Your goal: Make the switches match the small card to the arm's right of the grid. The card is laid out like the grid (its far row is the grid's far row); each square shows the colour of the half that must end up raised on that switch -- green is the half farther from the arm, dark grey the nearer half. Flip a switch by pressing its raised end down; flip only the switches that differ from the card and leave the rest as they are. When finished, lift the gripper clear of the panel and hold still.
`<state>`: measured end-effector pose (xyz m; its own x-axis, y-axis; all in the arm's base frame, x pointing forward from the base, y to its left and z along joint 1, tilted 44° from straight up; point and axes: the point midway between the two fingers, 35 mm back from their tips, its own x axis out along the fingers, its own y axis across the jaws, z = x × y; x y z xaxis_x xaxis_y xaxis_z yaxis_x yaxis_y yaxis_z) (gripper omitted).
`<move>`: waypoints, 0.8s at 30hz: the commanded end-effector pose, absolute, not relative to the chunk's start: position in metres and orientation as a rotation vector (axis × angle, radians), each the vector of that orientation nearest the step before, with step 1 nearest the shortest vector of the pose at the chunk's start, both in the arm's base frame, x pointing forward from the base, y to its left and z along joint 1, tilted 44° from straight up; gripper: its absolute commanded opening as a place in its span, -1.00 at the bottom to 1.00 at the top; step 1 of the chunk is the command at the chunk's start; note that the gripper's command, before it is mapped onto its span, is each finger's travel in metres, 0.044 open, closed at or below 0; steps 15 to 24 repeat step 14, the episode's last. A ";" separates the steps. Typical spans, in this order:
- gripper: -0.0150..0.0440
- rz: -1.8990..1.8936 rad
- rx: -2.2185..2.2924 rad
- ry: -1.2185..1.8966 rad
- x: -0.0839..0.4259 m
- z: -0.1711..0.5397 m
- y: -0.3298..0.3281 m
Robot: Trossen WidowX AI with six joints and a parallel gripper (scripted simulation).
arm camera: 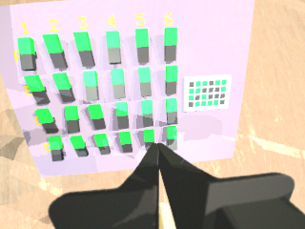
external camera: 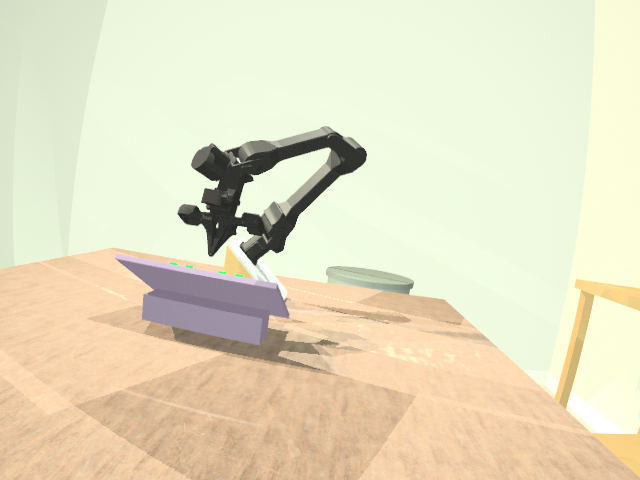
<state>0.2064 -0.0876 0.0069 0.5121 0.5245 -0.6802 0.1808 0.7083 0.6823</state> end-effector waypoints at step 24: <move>-0.49 0.249 0.779 1.017 0.237 0.056 -0.067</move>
